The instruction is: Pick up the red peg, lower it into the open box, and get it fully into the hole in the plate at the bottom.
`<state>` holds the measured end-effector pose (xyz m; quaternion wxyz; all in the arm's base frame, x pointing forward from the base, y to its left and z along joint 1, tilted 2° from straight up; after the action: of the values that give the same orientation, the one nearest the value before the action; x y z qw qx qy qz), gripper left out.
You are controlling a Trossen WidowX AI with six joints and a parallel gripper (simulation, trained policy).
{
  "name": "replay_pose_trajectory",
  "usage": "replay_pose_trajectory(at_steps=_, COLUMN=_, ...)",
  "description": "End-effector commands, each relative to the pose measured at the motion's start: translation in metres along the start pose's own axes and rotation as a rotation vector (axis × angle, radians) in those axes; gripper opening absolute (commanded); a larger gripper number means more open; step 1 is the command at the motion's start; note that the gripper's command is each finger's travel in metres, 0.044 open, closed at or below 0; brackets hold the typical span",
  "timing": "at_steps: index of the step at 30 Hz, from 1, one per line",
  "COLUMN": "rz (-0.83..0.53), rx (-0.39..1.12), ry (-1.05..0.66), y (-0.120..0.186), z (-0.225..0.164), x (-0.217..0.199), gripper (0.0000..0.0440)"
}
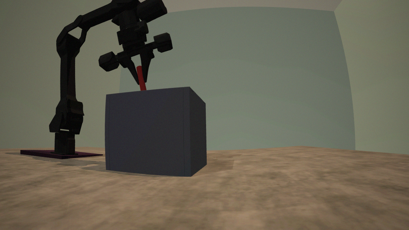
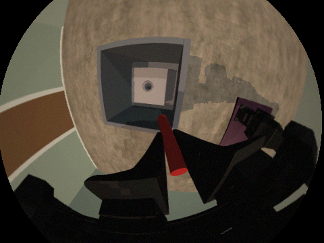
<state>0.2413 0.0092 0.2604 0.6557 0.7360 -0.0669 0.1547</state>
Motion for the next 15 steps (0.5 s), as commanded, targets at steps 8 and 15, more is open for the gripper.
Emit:
replay_pose_trajectory(at_steps=8, rz=-0.049, rx=0.007, ry=-0.029, y=-0.016, z=0.026, x=0.012, gripper=0.0000)
replay_pose_trajectory(at_steps=15, rz=-0.077, rx=0.017, ry=-0.038, y=-0.033, z=0.042, x=0.018, gripper=0.0000)
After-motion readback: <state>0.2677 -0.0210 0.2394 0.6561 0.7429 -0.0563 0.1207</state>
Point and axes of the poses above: the point midway between the two fingers, 35 mm back from their tips, its own y axis back along the fingers, its own x axis across the jaws, z = x × y, the point moved 4 cm from there along y, back along the fingers, and after that the axes turned 10 degrees about -y, right-handed, at the moved point
